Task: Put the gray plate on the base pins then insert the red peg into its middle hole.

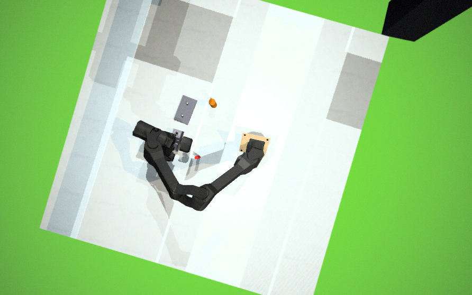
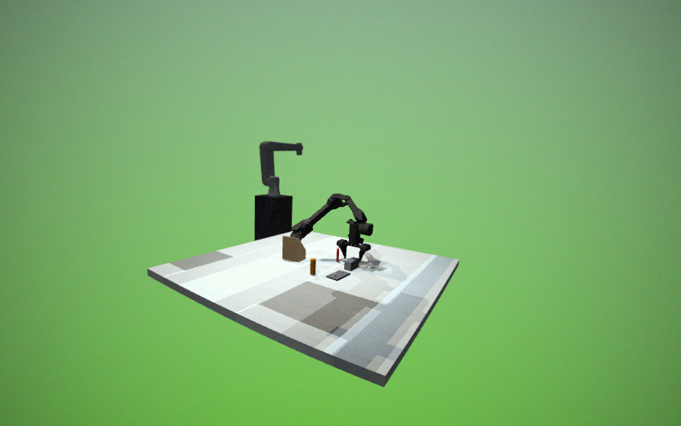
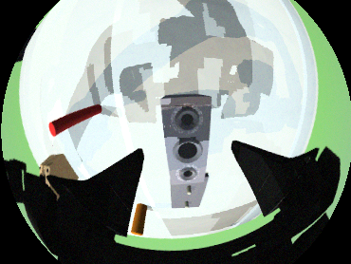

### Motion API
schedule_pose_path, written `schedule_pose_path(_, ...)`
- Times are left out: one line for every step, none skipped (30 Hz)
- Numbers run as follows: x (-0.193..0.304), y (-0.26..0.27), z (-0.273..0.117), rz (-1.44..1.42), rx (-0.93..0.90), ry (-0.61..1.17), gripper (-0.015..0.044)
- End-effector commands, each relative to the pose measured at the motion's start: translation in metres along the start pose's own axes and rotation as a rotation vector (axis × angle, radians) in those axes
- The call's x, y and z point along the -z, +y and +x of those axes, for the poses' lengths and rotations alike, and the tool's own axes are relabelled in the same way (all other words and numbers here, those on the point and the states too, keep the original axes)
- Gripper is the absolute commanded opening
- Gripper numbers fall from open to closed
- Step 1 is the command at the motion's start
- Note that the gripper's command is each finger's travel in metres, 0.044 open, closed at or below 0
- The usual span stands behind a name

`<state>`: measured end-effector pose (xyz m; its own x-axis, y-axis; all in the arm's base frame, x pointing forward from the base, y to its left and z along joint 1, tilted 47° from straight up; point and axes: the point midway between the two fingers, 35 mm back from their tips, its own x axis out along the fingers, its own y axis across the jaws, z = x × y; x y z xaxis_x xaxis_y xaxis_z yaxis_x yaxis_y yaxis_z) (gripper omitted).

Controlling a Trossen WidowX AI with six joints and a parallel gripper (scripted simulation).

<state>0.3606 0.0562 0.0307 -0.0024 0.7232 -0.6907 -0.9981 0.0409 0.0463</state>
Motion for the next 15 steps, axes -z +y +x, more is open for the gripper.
schedule_pose_path(0.000, 0.000, 0.007, 0.006, 0.001, -0.005, 0.0440)
schedule_pose_path(0.000, 0.000, 0.008, 0.006, 0.001, -0.005, 0.0440)
schedule_pose_path(0.000, 0.000, 0.010, 0.006, 0.001, -0.005, 0.0440)
schedule_pose_path(0.000, 0.000, 0.012, 0.006, 0.001, -0.005, 0.0440)
schedule_pose_path(0.000, 0.000, 0.013, 0.006, 0.001, -0.005, 0.0440)
schedule_pose_path(0.000, 0.000, 0.015, 0.006, 0.001, -0.006, 0.0440)
schedule_pose_path(0.000, 0.000, 0.016, 0.006, 0.001, -0.006, 0.0440)
schedule_pose_path(0.000, 0.000, 0.018, 0.006, 0.001, -0.006, 0.0440)
schedule_pose_path(0.000, 0.000, 0.020, 0.006, 0.001, -0.006, 0.0440)
schedule_pose_path(0.000, 0.000, 0.021, 0.006, 0.001, -0.006, 0.0440)
schedule_pose_path(0.000, 0.001, 0.023, 0.006, 0.001, -0.006, 0.0440)
schedule_pose_path(0.000, 0.001, 0.024, 0.006, 0.001, -0.006, 0.0440)
schedule_pose_path(0.000, 0.001, 0.026, 0.006, 0.001, -0.006, 0.0440)
schedule_pose_path(0.000, 0.001, 0.028, 0.006, 0.001, -0.007, 0.0440)
schedule_pose_path(0.000, 0.001, 0.029, 0.006, 0.001, -0.007, 0.0440)
